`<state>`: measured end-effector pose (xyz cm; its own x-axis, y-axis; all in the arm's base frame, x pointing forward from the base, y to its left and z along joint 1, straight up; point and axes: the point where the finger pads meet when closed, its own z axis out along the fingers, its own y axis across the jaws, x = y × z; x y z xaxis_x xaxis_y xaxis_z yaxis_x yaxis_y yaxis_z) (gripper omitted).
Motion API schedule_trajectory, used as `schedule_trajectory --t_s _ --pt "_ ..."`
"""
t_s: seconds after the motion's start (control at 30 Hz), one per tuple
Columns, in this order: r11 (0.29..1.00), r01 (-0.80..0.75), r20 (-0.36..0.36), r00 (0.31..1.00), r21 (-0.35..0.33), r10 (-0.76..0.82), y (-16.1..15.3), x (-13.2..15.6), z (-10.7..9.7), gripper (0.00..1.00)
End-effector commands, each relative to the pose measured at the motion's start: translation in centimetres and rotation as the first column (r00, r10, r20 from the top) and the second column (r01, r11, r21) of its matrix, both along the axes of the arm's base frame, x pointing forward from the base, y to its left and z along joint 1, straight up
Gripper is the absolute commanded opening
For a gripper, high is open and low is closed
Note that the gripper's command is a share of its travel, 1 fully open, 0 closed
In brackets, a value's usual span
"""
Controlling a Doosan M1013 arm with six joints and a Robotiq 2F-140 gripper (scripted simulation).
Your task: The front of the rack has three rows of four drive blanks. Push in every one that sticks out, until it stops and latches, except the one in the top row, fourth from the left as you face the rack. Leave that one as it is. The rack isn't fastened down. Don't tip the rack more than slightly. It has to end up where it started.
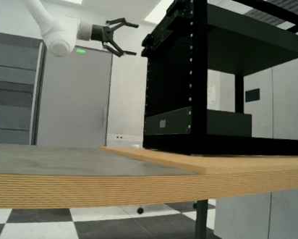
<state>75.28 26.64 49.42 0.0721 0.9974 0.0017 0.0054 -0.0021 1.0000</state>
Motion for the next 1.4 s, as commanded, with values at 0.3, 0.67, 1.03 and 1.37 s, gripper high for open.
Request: schedule_trajectory --t_s 0.3,0.67,1.03,1.37 --pt "1.0 0.0 0.005 1.0 -0.001 0.0 0.35 0.15 0.33 1.0" --pt "1.0 0.0 0.005 1.0 -0.001 0.0 0.35 0.15 0.33 1.0" --pt "1.0 0.0 0.005 1.0 -0.001 0.0 0.35 0.15 0.33 1.0" --pt "1.0 0.0 0.005 1.0 -0.001 0.0 0.35 0.15 0.33 1.0"
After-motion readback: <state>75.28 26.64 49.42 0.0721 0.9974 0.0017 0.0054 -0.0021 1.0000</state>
